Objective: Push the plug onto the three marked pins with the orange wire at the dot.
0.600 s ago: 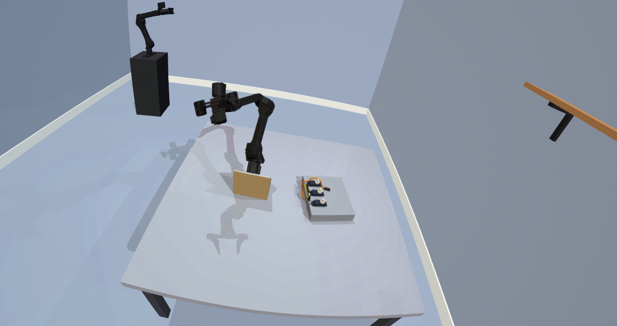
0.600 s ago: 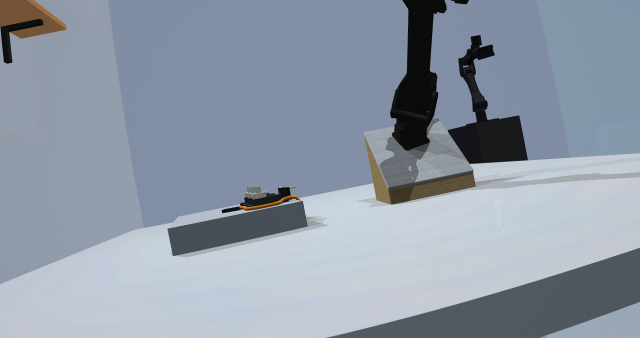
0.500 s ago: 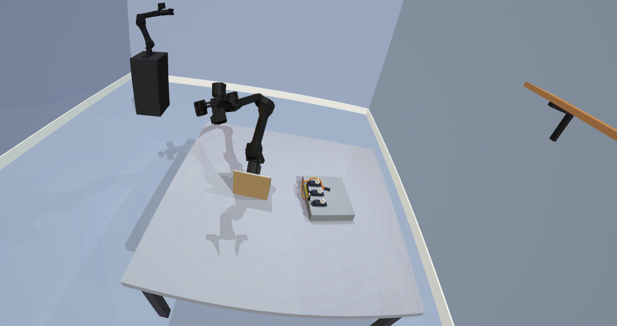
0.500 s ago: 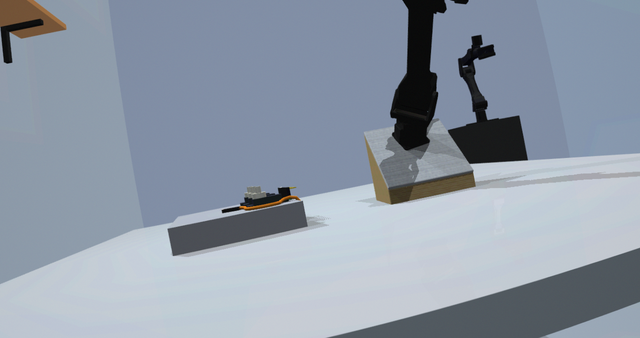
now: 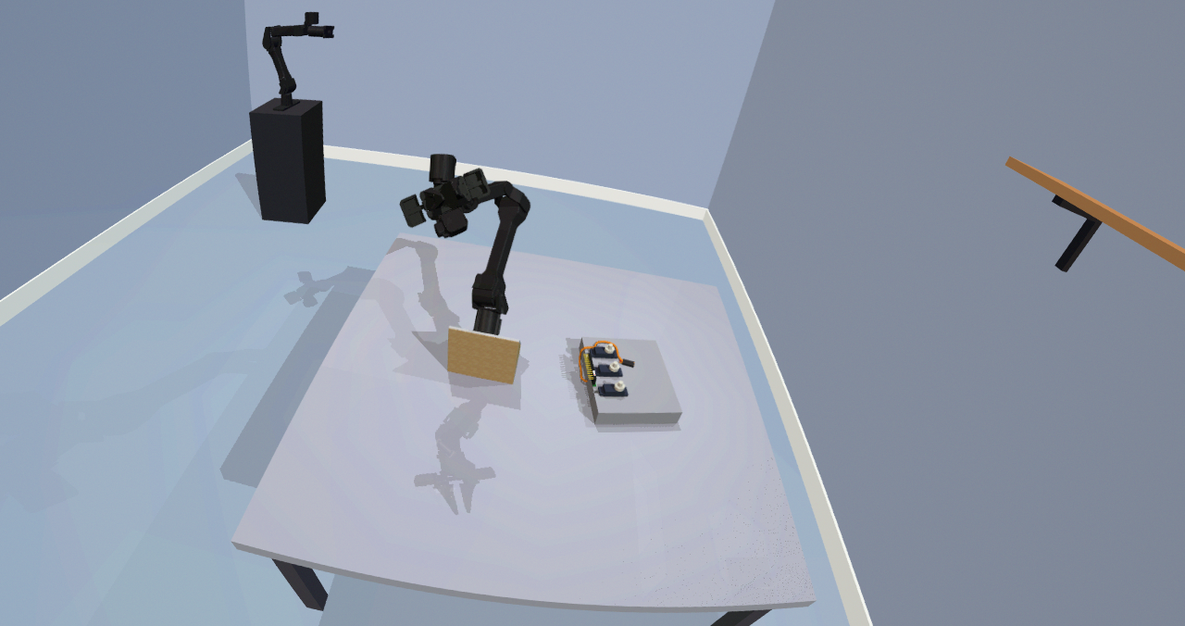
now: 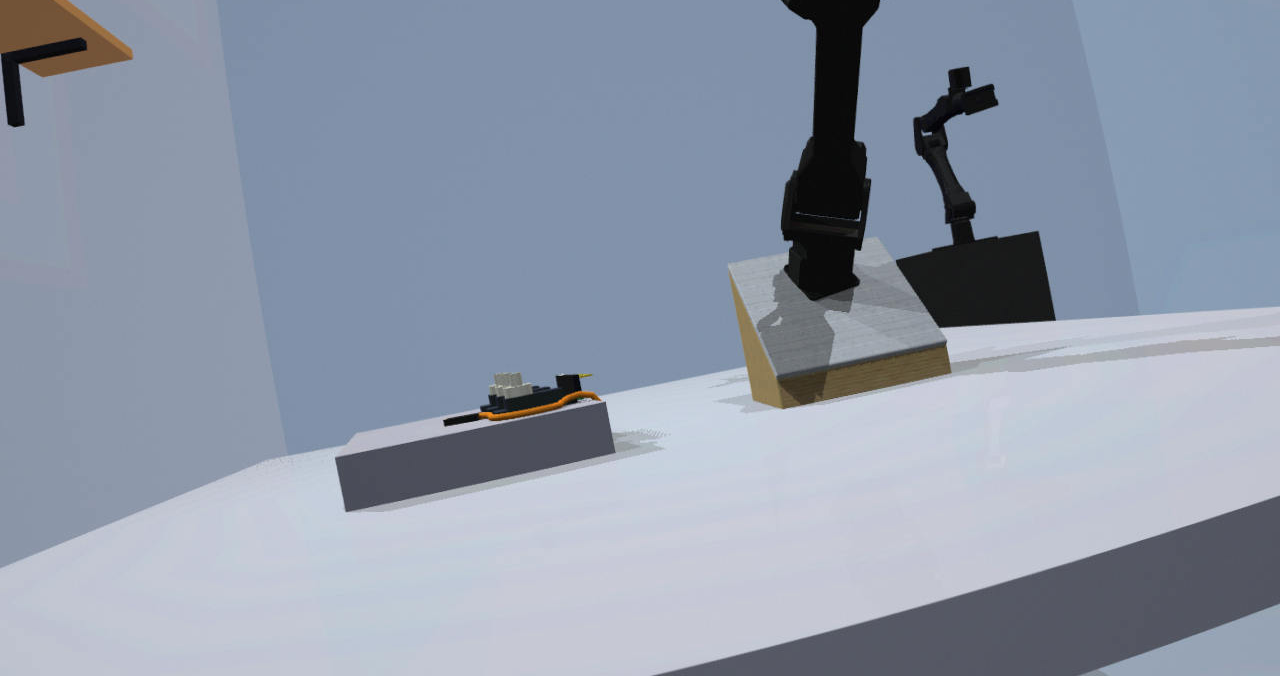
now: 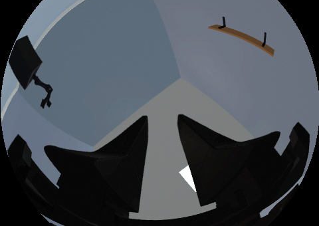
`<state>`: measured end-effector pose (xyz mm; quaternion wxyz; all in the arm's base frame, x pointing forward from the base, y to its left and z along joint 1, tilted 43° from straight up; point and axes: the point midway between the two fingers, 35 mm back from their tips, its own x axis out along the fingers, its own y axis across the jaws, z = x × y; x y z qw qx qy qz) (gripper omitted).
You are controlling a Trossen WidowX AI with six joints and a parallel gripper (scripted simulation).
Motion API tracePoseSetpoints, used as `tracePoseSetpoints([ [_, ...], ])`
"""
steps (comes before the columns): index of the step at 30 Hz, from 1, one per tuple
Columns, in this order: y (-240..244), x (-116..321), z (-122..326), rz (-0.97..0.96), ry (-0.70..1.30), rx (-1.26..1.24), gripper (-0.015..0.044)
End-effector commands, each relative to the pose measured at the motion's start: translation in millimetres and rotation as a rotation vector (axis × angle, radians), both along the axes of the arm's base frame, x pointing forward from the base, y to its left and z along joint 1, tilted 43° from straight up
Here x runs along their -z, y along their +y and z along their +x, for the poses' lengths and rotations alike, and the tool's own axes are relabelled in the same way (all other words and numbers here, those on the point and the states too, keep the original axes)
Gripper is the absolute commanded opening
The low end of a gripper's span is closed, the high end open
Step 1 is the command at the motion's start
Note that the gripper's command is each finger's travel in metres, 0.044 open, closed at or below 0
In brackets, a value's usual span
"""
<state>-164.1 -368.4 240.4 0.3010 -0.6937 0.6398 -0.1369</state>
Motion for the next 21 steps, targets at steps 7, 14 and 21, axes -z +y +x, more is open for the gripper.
tracePoseSetpoints([
  [7, -17.1, -8.6, 67.4, 0.024, -0.177, -0.081, 0.0115],
  [14, -23.6, -15.3, 126.6, 0.068, -0.343, -0.150, 0.0115],
  [21, -20.2, -20.7, 181.8, 0.133, -0.504, -0.213, 0.0115],
])
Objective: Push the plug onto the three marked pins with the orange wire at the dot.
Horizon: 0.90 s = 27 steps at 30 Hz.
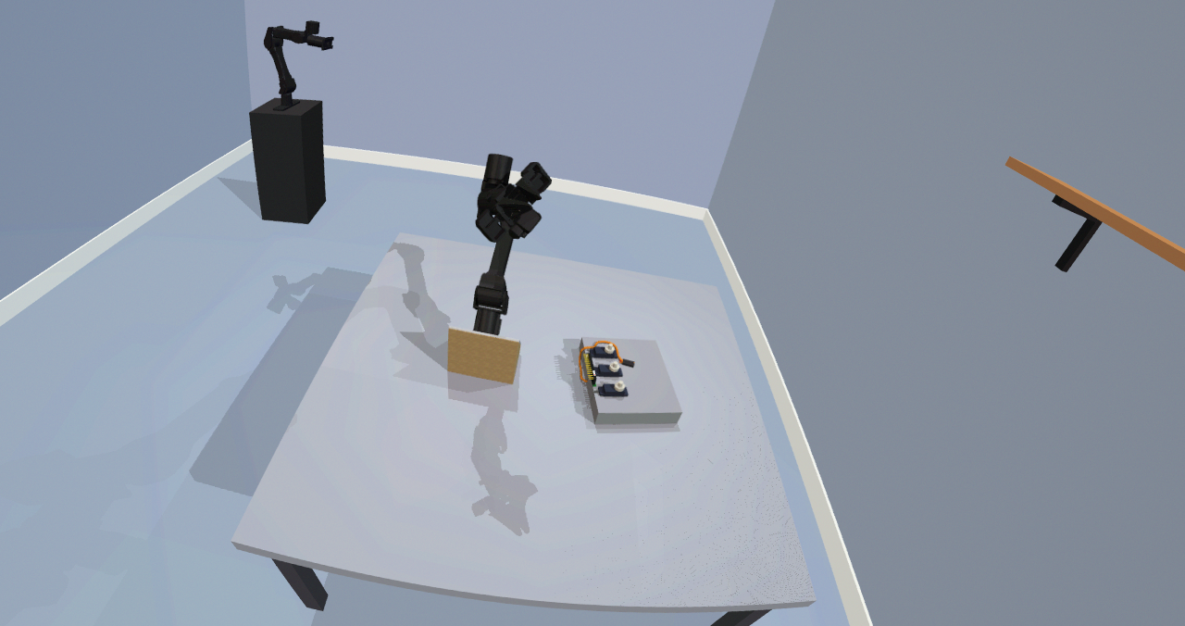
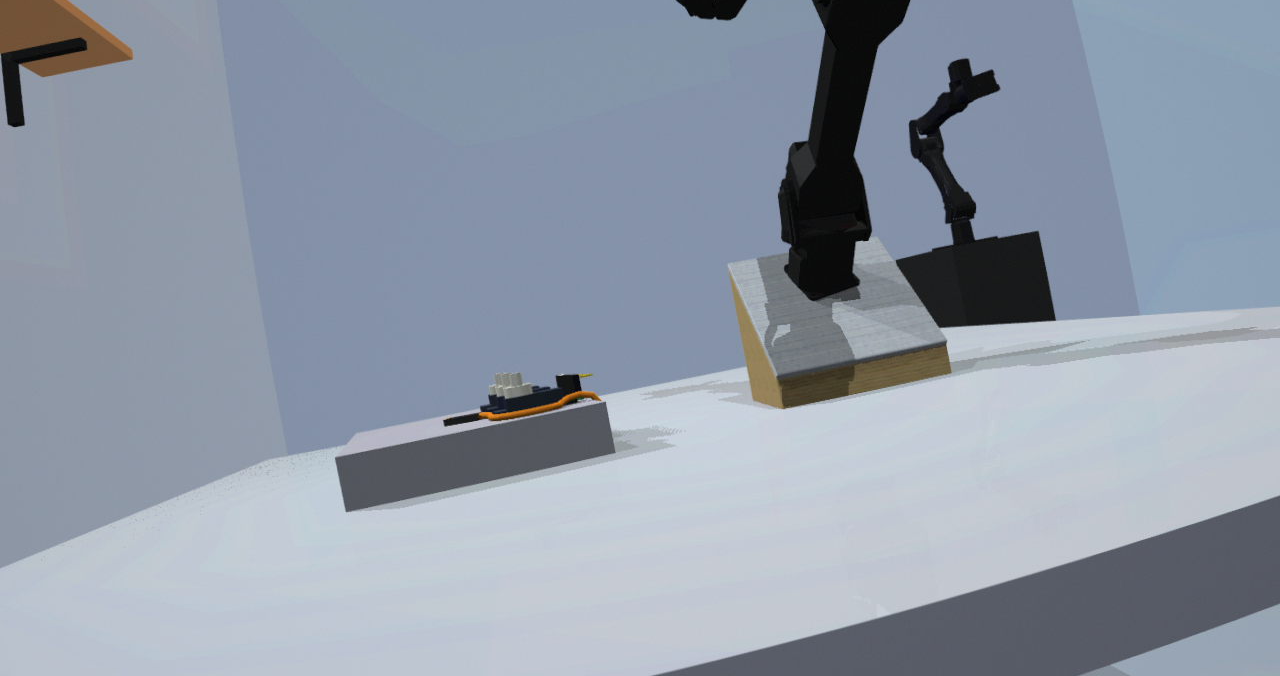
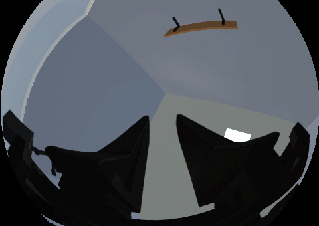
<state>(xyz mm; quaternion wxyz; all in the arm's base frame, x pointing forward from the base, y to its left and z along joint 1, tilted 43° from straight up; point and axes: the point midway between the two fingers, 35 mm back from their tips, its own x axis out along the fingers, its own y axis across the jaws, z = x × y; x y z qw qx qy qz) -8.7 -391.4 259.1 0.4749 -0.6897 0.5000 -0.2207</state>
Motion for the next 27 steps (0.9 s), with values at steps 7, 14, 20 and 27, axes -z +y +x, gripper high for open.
tracePoseSetpoints([
  [7, 14.8, -9.3, 83.4, 0.100, -0.217, -0.107, 0.0115],
  [14, 35.5, -16.3, 137.2, 0.186, -0.366, -0.186, 0.0115],
  [20, 59.4, -22.0, 179.6, 0.279, -0.497, -0.250, 0.0115],
  [27, 93.7, -29.7, 223.4, 0.401, -0.644, -0.325, 0.0115],
])
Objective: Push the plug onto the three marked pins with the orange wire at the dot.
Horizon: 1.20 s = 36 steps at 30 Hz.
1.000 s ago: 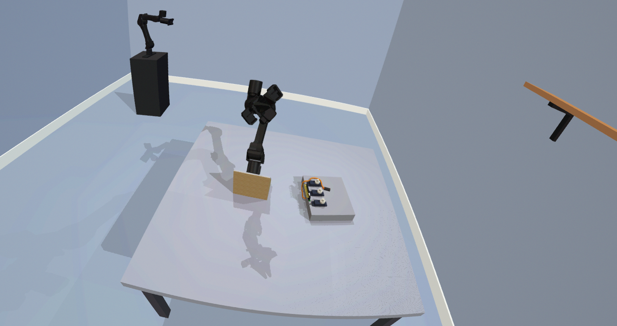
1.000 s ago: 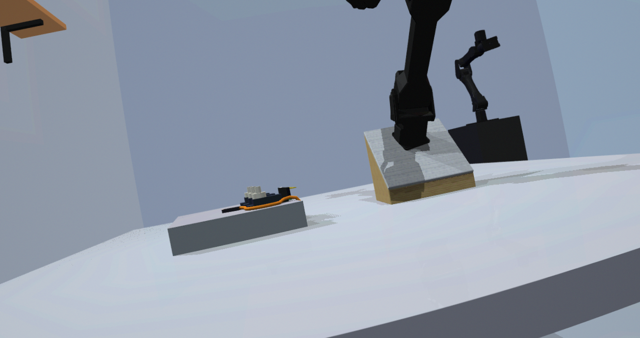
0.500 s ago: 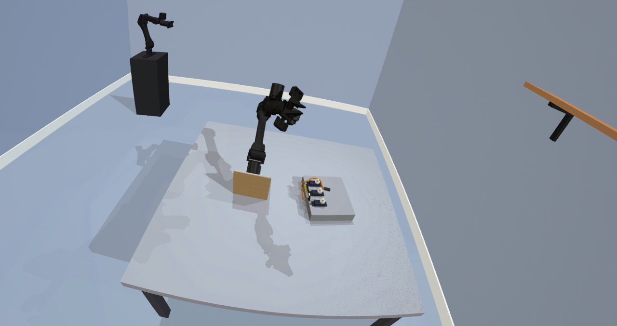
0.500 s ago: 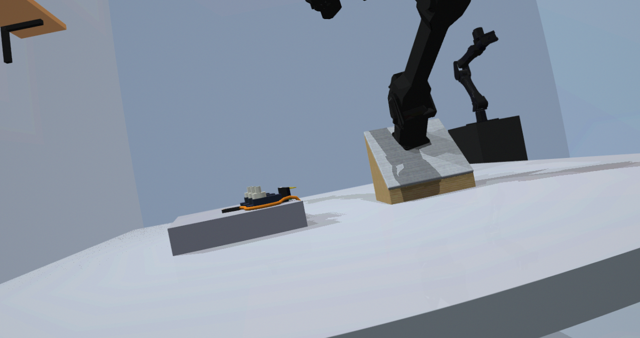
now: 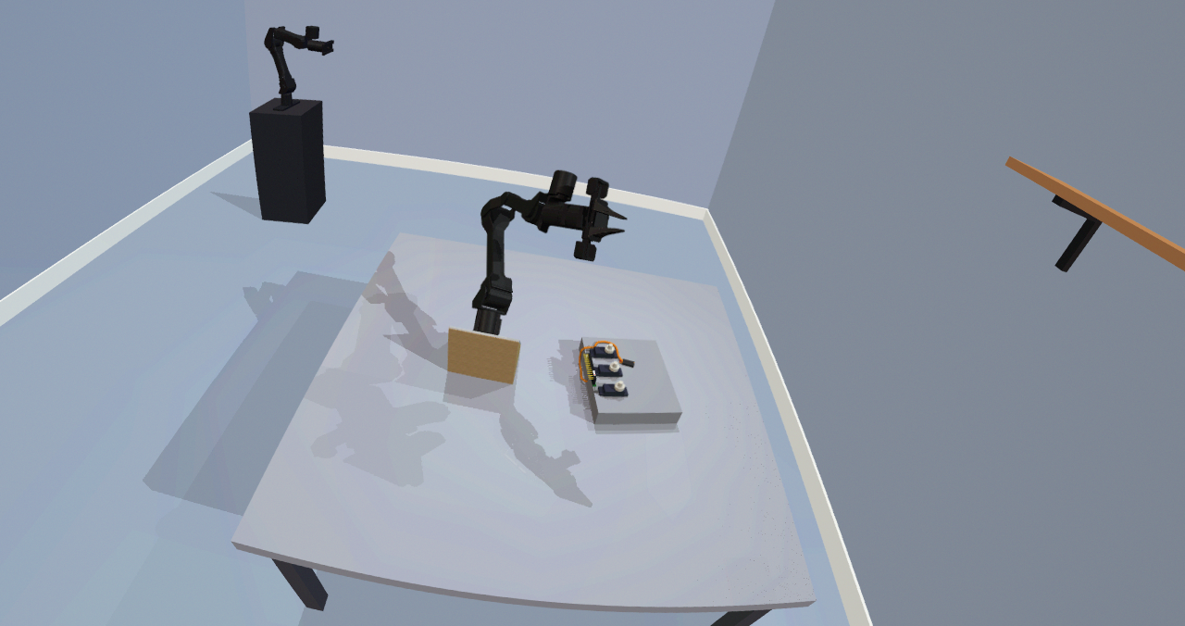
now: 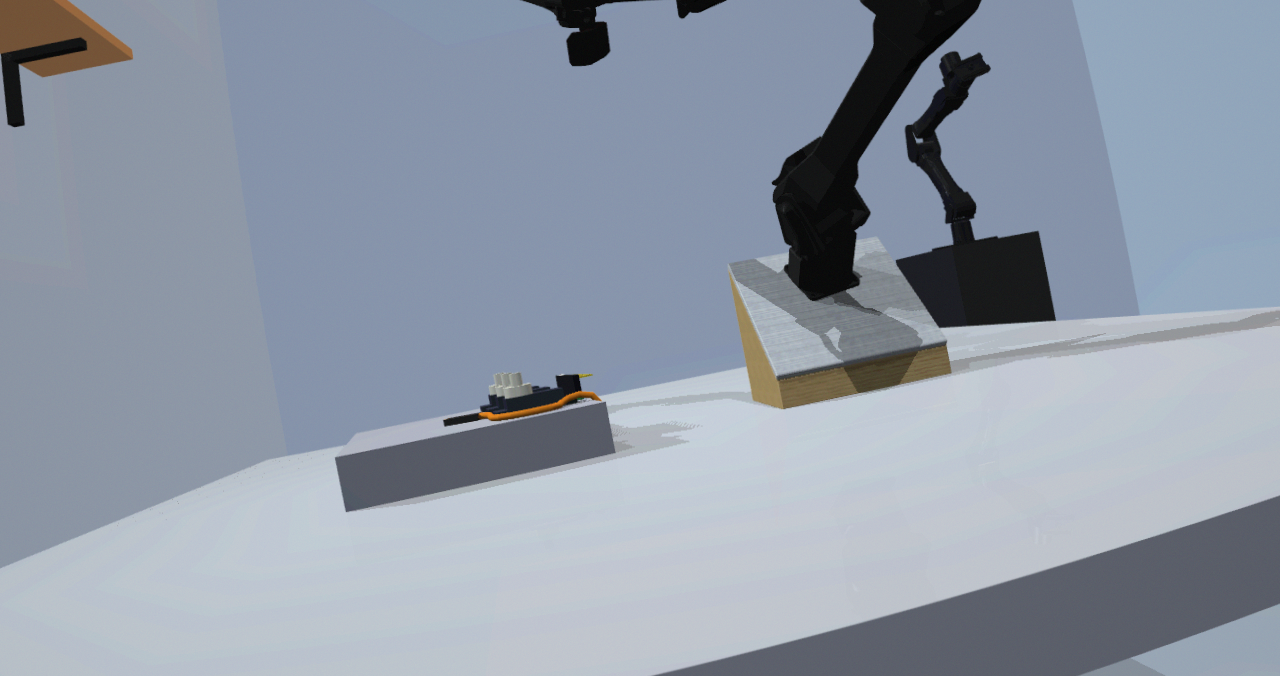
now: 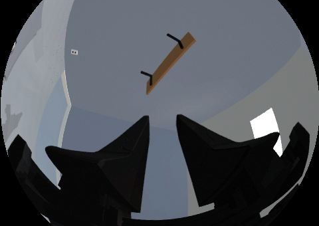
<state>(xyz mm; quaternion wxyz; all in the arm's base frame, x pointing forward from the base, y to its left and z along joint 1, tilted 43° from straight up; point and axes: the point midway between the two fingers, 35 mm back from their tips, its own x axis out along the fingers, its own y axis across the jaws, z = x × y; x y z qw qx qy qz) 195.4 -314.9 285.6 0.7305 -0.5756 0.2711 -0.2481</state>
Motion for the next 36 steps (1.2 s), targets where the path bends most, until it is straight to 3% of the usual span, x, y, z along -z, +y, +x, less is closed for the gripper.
tracePoseSetpoints([
  [1, 22.6, -4.2, 25.1, 0.080, -0.087, -0.049, 0.0115],
  [19, 135.8, -21.8, 101.7, 0.474, -0.397, -0.282, 0.0115],
  [36, 253.7, -36.8, 124.8, 0.952, -0.597, -0.494, 0.0115],
])
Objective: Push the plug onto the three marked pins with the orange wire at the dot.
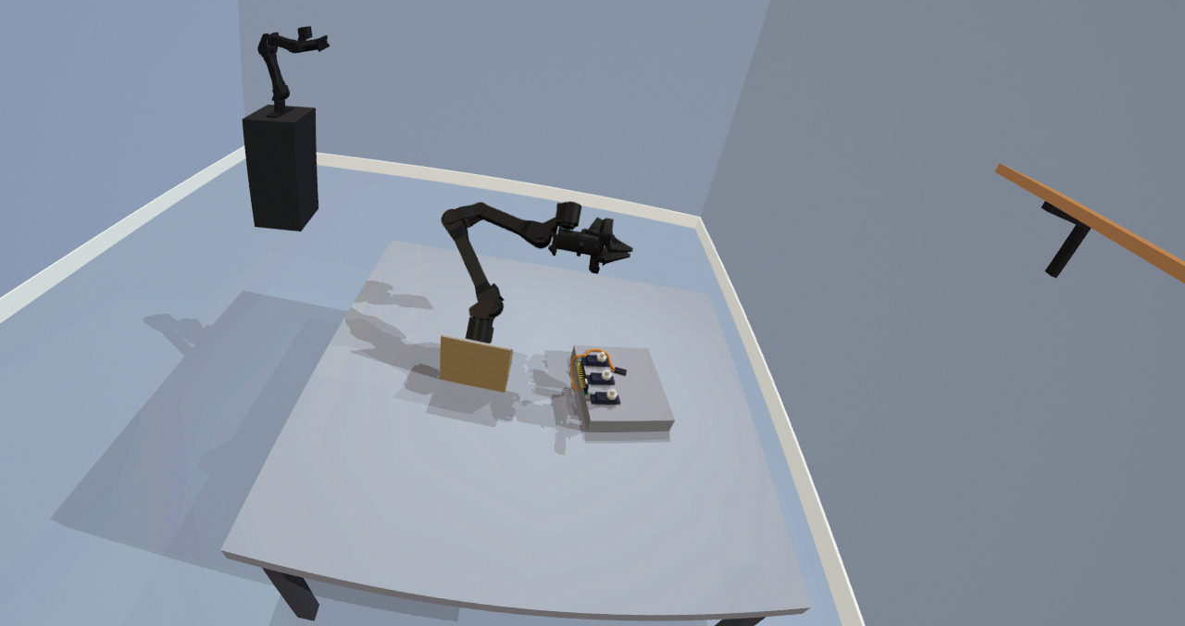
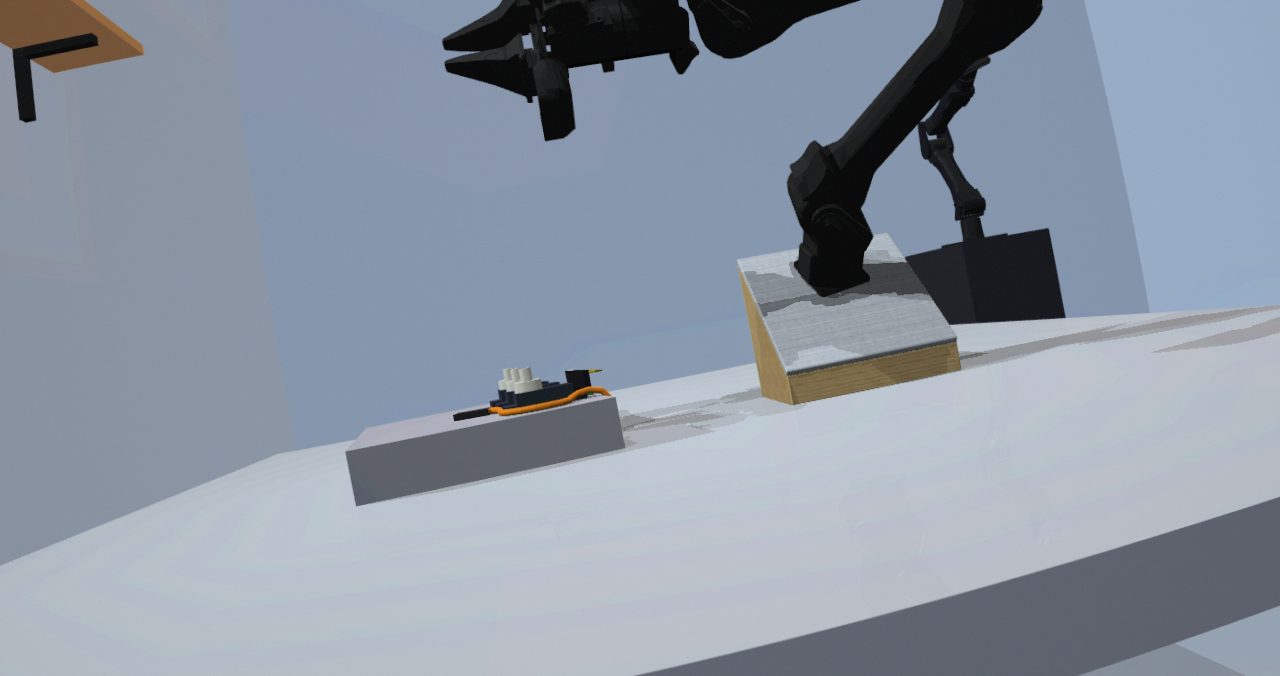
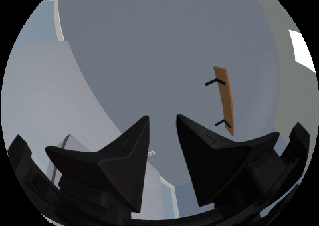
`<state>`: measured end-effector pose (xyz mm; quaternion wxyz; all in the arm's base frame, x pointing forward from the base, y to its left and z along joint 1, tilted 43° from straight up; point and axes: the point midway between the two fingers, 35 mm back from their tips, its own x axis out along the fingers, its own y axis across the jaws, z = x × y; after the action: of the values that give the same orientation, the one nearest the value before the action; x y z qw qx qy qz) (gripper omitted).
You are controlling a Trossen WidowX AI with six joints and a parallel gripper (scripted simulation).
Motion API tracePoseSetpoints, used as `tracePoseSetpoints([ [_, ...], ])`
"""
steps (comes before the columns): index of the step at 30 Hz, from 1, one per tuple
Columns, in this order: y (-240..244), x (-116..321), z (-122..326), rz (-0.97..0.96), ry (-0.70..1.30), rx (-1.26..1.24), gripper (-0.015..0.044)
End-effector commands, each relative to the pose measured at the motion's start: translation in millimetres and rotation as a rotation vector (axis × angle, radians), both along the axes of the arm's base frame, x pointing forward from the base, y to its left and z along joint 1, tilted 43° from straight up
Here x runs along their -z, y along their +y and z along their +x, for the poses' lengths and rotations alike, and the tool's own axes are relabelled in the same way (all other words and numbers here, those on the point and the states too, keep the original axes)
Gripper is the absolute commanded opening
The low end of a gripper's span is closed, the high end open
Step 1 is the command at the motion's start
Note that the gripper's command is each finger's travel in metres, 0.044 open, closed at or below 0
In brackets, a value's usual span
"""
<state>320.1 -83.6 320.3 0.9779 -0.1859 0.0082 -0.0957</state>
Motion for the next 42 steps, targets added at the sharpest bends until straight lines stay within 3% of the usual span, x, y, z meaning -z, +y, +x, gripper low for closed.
tracePoseSetpoints([
  [1, 29.2, -2.9, 0.1, 0.124, -0.035, -0.066, 0.0115],
  [9, 80.6, -8.9, -5.5, 0.354, -0.080, -0.197, 0.0115],
  [13, 81.0, -1.9, 3.0, 0.359, -0.028, -0.201, 0.0115],
  [28, 79.1, 73.5, 62.6, 0.471, 0.436, -0.233, 0.0115],
  [42, 72.7, 150.5, 89.1, 0.682, 0.844, -0.249, 0.0115],
])
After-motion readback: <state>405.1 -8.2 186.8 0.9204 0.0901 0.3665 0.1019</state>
